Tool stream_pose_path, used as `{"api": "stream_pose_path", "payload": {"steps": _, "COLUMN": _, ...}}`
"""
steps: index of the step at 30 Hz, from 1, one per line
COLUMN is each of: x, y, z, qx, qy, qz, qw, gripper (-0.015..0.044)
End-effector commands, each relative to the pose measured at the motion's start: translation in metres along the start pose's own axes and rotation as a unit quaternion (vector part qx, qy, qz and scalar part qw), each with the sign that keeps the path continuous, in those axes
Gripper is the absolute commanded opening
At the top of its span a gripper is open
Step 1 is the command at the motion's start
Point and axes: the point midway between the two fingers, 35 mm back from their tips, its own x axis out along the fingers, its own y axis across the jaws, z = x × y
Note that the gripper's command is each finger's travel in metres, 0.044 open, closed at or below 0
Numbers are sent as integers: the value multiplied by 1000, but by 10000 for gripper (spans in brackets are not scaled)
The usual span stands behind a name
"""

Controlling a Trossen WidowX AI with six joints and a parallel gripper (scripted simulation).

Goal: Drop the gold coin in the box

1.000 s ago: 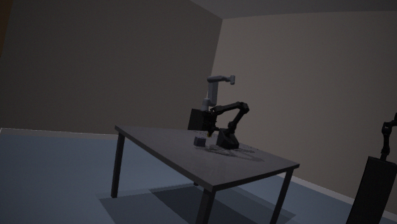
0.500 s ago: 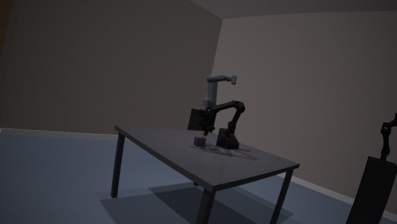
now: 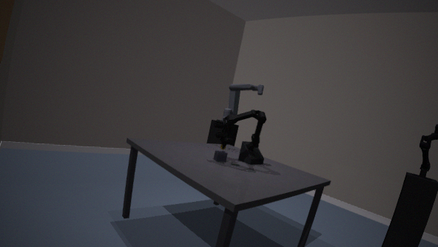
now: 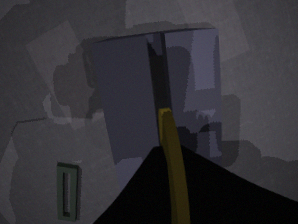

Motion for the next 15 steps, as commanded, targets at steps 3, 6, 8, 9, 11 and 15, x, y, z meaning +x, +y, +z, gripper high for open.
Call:
{"api": "stream_pose_path", "payload": {"steps": 3, "x": 0, "y": 2, "z": -1, "qx": -2, "qy": 0, "qz": 0, "qw": 1000, "gripper": 0}}
{"api": "stream_pose_path", "payload": {"steps": 6, "x": 0, "y": 2, "z": -1, "qx": -2, "qy": 0, "qz": 0, "qw": 1000, "gripper": 0}}
{"api": "stream_pose_path", "payload": {"steps": 8, "x": 0, "y": 2, "z": -1, "qx": -2, "qy": 0, "qz": 0, "qw": 1000, "gripper": 0}}
{"api": "stream_pose_path", "payload": {"steps": 9, "x": 0, "y": 2, "z": -1, "qx": -2, "qy": 0, "qz": 0, "qw": 1000, "gripper": 0}}
{"api": "stream_pose_path", "payload": {"steps": 11, "x": 0, "y": 2, "z": 0, "qx": -2, "qy": 0, "qz": 0, "qw": 1000, "gripper": 0}}
{"api": "stream_pose_path", "payload": {"steps": 15, "x": -1, "y": 0, "z": 2, "qx": -2, "qy": 0, "qz": -1, "qw": 1000, "gripper": 0}}
